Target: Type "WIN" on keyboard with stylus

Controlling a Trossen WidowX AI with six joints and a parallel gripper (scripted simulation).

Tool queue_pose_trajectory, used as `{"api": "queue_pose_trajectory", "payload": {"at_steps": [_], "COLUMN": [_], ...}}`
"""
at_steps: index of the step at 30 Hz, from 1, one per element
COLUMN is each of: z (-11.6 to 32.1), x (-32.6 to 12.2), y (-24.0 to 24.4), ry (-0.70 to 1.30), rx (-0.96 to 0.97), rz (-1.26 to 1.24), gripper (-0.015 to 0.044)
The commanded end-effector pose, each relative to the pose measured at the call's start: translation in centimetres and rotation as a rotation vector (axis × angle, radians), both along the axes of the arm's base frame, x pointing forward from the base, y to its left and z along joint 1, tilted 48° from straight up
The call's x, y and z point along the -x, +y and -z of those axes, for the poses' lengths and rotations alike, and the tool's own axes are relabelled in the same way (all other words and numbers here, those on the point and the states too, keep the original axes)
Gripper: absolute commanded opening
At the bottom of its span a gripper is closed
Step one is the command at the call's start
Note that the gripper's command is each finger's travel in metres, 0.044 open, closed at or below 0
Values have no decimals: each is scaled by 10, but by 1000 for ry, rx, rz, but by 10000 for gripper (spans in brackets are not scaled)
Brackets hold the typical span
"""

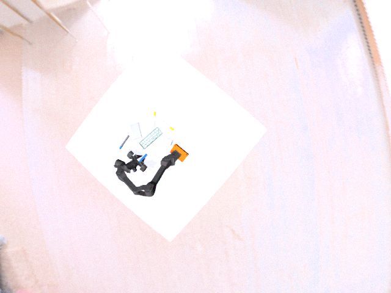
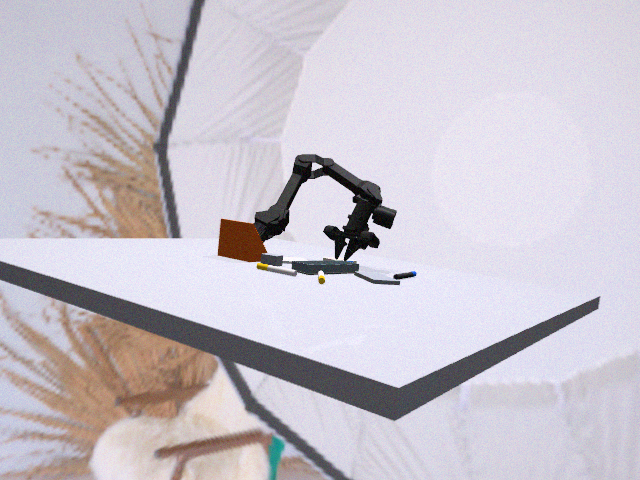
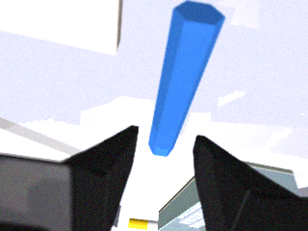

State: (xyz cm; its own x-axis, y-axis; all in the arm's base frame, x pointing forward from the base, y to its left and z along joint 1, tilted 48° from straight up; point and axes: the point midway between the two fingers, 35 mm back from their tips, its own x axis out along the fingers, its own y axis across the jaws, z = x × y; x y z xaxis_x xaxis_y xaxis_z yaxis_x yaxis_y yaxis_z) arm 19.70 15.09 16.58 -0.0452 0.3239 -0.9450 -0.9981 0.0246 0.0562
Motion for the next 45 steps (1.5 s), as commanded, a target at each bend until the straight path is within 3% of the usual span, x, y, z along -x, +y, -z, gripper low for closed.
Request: {"api": "queue_pose_trajectory", "payload": {"at_steps": [1, 18, 24, 34, 45], "z": [3, 10, 9, 7, -23], "x": [0, 0, 1, 0, -1], "y": [2, 10, 10, 8, -27], "ry": [0, 0, 1, 1, 1], "rx": [5, 5, 0, 0, 4], "rz": [4, 4, -1, -1, 0], "gripper": [150, 150, 0, 0, 0]}}
